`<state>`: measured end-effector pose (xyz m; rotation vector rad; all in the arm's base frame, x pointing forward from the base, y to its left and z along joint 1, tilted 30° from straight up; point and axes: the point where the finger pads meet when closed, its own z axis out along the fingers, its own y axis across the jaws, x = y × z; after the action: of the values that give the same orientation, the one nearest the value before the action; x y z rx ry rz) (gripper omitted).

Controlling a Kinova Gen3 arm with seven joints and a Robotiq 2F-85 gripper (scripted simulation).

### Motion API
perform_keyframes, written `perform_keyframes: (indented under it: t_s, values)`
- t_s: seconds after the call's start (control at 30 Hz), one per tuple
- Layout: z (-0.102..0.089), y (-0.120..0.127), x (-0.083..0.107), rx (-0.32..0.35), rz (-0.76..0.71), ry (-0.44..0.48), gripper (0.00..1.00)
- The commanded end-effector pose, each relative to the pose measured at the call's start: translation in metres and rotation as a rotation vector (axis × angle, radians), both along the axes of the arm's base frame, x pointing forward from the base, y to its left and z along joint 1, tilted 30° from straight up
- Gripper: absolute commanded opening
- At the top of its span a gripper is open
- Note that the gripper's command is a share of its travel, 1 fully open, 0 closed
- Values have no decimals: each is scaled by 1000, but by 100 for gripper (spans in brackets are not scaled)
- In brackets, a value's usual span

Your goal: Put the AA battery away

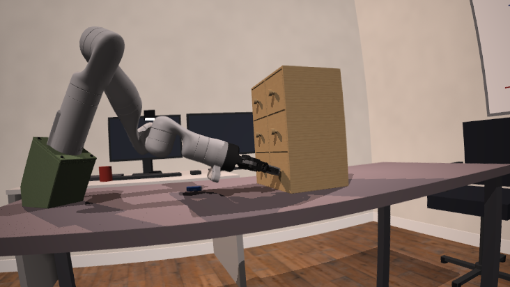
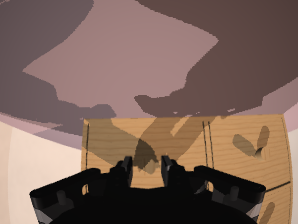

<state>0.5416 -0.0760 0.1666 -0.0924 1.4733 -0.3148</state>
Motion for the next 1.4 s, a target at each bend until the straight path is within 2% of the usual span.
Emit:
perform_keyframes:
  t_s: [0.0, 0.27, 0.3, 1.37]
  values:
    - [1, 0, 0, 0, 0, -1, 33]
    - [1, 0, 0, 0, 0, -1, 33]
    - [1, 0, 0, 0, 0, -1, 13]
    - [0, 0, -1, 0, 0, -1, 13]
